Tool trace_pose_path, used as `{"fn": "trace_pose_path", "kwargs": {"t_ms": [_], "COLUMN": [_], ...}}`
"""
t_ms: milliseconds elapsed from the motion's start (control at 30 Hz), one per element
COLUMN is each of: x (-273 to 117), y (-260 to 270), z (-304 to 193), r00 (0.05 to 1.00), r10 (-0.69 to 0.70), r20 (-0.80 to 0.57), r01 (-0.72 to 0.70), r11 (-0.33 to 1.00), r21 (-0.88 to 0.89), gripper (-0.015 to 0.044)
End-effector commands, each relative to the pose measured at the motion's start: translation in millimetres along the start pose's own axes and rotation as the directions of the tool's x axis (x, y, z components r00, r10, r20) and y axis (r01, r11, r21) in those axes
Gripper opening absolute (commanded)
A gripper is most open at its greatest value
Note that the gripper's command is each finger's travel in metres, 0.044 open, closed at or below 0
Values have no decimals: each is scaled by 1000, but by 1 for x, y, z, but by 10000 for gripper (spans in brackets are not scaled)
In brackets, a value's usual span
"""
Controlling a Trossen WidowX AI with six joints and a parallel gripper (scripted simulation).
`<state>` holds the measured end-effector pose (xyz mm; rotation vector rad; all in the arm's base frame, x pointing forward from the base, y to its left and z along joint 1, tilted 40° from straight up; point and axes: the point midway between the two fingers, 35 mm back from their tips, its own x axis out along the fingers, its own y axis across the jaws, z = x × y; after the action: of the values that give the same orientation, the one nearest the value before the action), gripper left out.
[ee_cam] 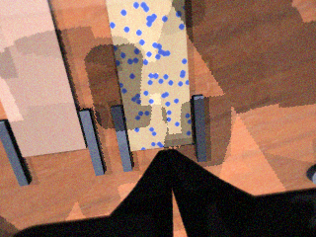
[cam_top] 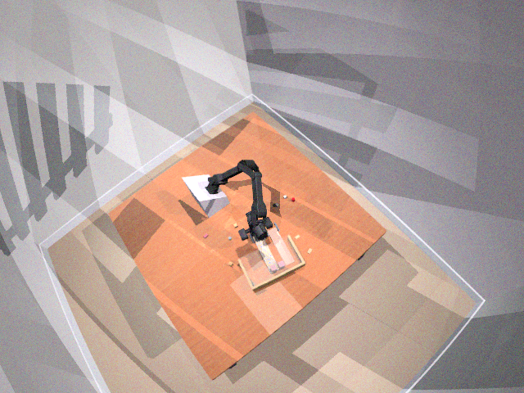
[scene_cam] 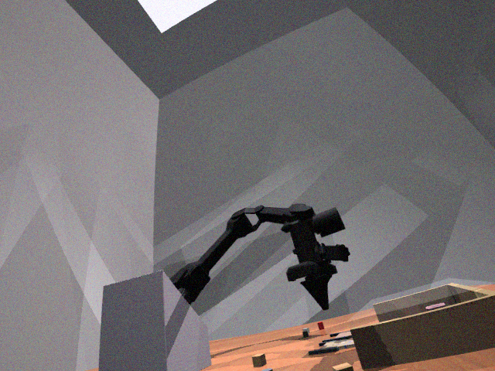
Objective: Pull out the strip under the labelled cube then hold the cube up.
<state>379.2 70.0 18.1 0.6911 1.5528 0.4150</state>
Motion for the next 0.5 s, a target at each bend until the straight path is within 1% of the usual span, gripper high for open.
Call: {"fn": "trace_pose_path", "kwargs": {"t_ms": [0, 467], "x": [7, 30], "y": [-1, -1], "z": [0, 1], "r00": [1000, 1000], "r10": [-7, -7], "r20": [-6, -6], "r01": [7, 7], "r11": [1000, 1000], "r21": [2, 2], "gripper": [0, 0]}}
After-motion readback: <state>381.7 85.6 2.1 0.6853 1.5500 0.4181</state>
